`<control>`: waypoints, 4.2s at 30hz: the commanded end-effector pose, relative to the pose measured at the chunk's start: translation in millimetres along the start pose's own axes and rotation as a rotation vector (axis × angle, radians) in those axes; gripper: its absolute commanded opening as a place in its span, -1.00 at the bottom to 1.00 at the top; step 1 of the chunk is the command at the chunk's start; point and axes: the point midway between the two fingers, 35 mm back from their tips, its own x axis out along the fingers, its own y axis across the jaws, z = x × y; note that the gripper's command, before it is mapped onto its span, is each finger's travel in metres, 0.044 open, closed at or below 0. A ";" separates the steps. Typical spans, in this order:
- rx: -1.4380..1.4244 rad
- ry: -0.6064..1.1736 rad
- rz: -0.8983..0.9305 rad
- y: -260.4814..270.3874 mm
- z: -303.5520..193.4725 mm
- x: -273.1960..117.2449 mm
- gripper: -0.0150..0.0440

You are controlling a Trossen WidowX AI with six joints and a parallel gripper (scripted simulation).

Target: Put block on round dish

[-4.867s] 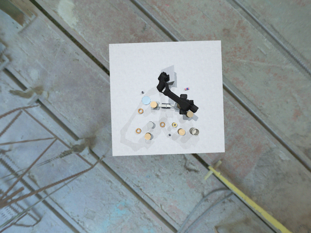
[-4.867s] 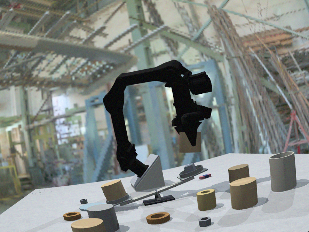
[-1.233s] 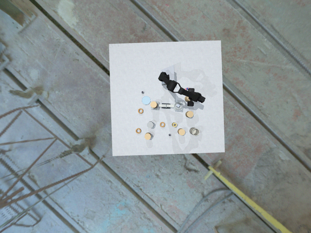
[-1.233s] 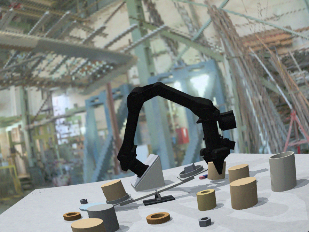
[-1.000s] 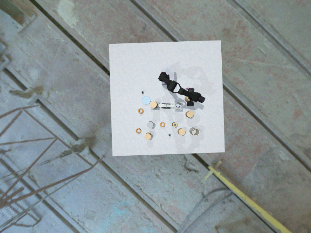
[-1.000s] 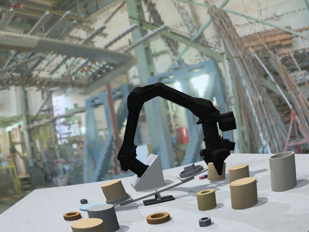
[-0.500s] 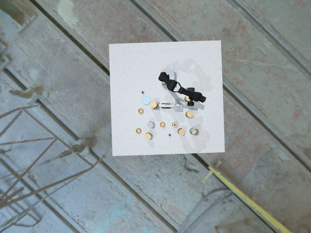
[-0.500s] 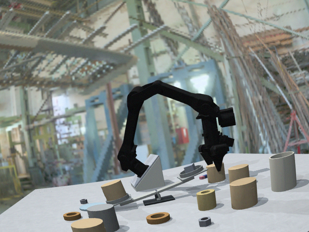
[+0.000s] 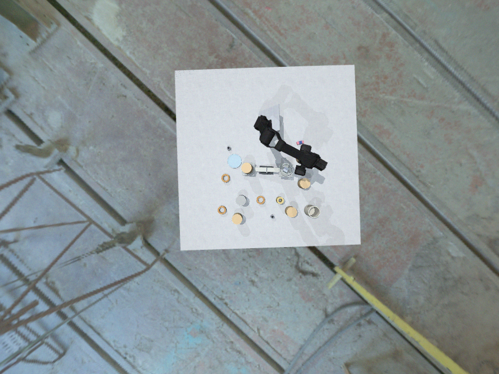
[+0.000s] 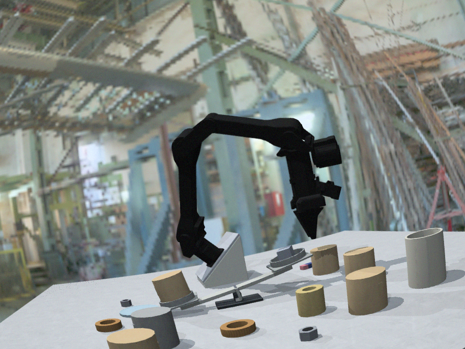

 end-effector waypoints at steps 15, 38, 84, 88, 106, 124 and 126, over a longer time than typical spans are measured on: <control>0.309 0.007 -0.006 -67.9 -71.0 -14.6 0.39; 0.309 0.008 -0.007 -68.4 -71.3 18.2 0.39; 0.302 -0.012 0.003 -80.3 -87.1 -69.1 -0.49; 0.297 -0.028 0.008 -91.0 -102.7 -66.7 -0.49; 0.276 -0.093 -0.009 -130.1 -188.2 -51.6 -0.49; 0.298 -0.100 -0.042 -142.0 -295.6 -22.9 -0.49; 0.303 -0.093 -0.046 -140.7 -309.6 -18.8 -0.49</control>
